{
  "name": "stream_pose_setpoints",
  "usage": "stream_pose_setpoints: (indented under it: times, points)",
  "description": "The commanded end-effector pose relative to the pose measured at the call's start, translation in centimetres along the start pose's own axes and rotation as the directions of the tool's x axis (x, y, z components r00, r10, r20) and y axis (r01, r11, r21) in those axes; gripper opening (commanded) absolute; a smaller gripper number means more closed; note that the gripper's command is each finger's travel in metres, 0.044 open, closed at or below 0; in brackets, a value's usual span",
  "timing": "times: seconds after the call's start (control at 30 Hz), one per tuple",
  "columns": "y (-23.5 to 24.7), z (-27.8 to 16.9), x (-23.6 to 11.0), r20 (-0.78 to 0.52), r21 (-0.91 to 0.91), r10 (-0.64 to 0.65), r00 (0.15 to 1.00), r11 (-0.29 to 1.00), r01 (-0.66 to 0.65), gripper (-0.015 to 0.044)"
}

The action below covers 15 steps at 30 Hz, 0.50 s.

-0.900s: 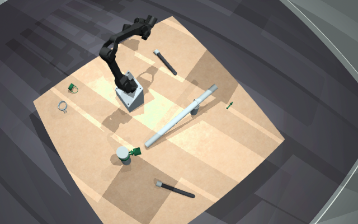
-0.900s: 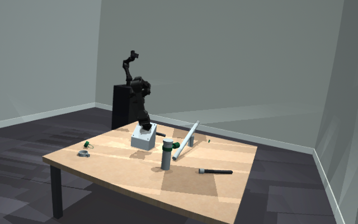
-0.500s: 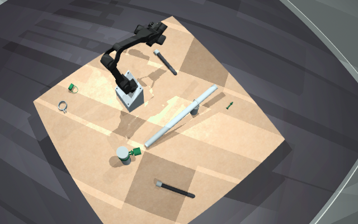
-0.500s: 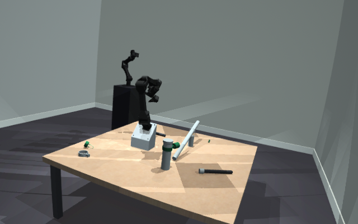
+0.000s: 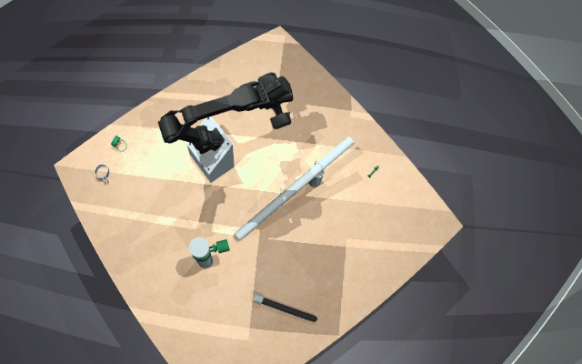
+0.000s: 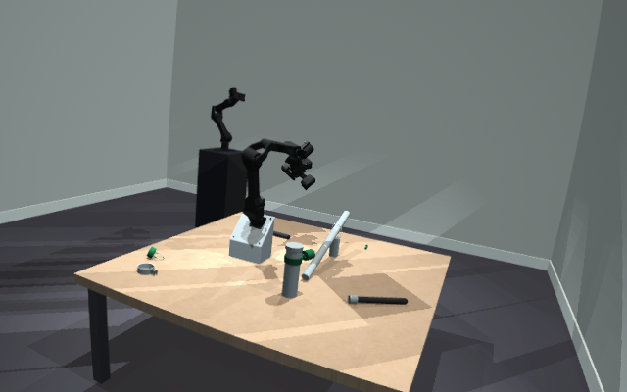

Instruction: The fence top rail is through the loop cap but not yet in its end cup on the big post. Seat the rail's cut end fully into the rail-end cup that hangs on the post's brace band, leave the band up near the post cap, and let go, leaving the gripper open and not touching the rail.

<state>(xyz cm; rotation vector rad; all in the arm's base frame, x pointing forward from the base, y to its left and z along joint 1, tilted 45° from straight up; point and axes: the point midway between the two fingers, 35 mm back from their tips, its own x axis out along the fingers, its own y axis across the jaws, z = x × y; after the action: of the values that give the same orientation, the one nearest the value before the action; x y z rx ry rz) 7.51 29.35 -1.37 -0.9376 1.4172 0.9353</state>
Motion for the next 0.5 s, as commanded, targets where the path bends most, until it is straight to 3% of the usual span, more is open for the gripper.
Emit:
stream_pose_setpoints:
  times: [0.0, 0.2, 0.47]
  points:
    - [-6.1, -0.5, -1.4, 0.021, 0.180, -0.176, 0.984, 0.969, 0.170, 0.0440]
    - [-16.0, -3.3, -4.6, -0.030, 0.472, -0.464, 0.885, 0.774, 0.422, 0.0440]
    - [-26.1, -11.2, -10.5, -0.269, 0.710, -0.728, 0.631, 0.293, 0.640, 0.0440]
